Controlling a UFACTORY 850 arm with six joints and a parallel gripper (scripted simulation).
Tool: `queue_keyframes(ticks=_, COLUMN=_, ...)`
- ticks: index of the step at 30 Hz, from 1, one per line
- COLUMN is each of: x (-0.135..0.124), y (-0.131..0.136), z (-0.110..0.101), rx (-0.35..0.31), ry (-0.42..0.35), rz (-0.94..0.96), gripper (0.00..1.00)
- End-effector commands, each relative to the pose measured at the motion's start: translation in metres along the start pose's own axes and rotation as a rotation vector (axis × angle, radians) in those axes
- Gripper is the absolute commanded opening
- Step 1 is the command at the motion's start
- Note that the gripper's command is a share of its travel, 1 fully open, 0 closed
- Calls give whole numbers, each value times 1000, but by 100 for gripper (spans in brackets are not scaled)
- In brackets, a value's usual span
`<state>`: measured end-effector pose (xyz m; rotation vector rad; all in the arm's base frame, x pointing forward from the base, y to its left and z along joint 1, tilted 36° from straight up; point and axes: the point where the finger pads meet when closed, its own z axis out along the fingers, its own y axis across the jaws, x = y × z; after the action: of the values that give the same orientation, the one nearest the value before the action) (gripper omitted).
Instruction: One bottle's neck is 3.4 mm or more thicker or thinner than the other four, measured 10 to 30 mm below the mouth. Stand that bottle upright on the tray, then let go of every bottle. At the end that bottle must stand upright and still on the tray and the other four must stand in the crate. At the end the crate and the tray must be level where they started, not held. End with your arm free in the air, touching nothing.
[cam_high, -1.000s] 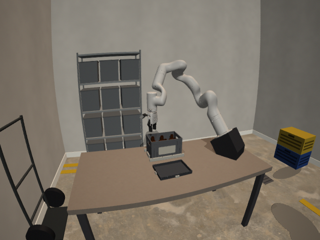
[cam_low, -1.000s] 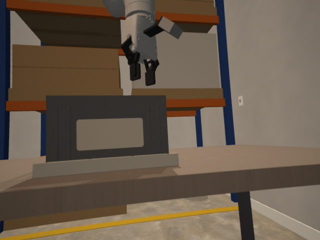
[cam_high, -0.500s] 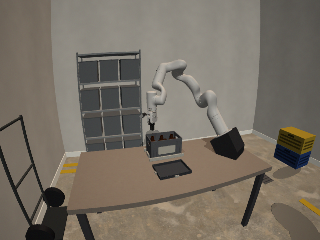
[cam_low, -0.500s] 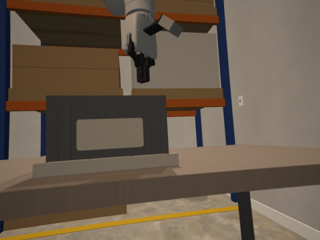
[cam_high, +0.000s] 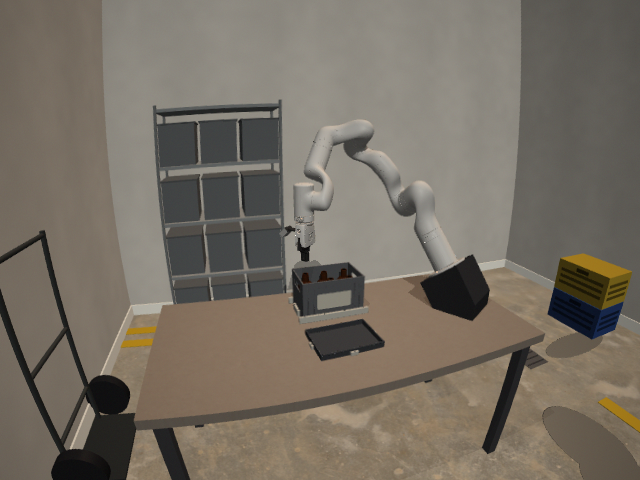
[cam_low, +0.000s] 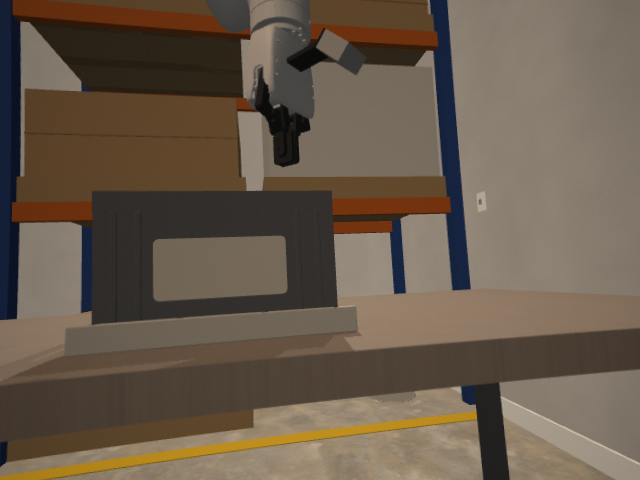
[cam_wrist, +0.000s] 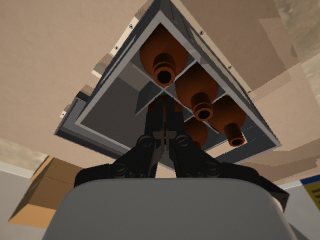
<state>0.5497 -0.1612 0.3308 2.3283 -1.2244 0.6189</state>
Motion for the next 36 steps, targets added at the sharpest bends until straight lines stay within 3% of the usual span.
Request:
queue_keyframes(ticks=1, x=1, y=0, z=-1, rx=1, ry=1, rz=1, gripper=0)
queue_keyframes(ticks=10, x=0, y=-1, z=-1, rx=1, ry=1, rz=1, gripper=0)
queue_keyframes(ticks=14, x=-31, y=-35, z=0, rx=2, ry=-1, rz=1, gripper=0)
queue_keyframes(ticks=18, x=-42, y=-45, z=0, rx=2, ry=0, rz=1, gripper=0)
queue_keyframes(ticks=20, x=-59, y=-61, z=-1, rx=1, ry=1, rz=1, gripper=0)
queue_keyframes(ticks=27, x=-63, y=-64, z=-1, rx=1, ry=1, rz=1, gripper=0)
queue_keyframes(ticks=28, x=-63, y=-64, z=-1, rx=1, ry=1, rz=1, gripper=65)
queue_keyframes(ticks=36, x=-63, y=-64, z=-1, rx=1, ry=1, rz=1, gripper=65)
